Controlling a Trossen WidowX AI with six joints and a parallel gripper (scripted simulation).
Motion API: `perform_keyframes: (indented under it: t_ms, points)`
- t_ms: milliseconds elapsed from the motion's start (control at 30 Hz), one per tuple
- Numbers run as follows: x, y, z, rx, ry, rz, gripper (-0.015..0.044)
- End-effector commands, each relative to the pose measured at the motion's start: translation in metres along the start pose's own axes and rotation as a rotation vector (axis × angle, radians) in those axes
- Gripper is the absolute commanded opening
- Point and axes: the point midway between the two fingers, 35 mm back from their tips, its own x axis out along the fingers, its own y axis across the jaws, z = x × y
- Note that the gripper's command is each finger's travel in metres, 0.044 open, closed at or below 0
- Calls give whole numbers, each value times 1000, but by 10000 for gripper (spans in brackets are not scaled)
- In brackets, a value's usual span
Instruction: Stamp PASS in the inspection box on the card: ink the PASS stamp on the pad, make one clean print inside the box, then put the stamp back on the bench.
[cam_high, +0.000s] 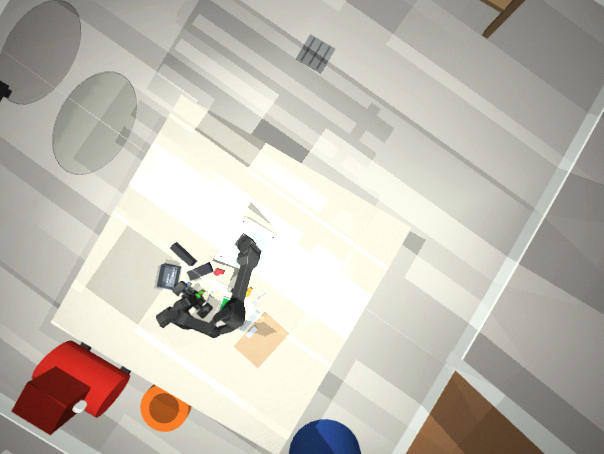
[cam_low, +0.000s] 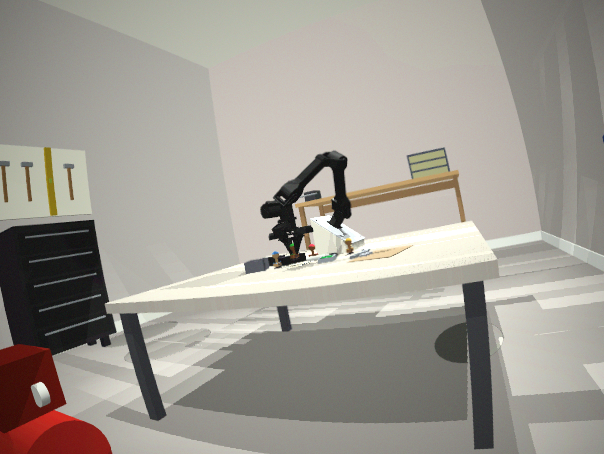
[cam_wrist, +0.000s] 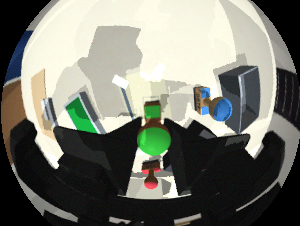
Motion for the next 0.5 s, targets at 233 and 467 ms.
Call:
perform_keyframes:
  t_ms: [233,467]
  points:
    - [9,1,-2,4,4,5,0]
    - [14,1,-3,4,3,5,0]
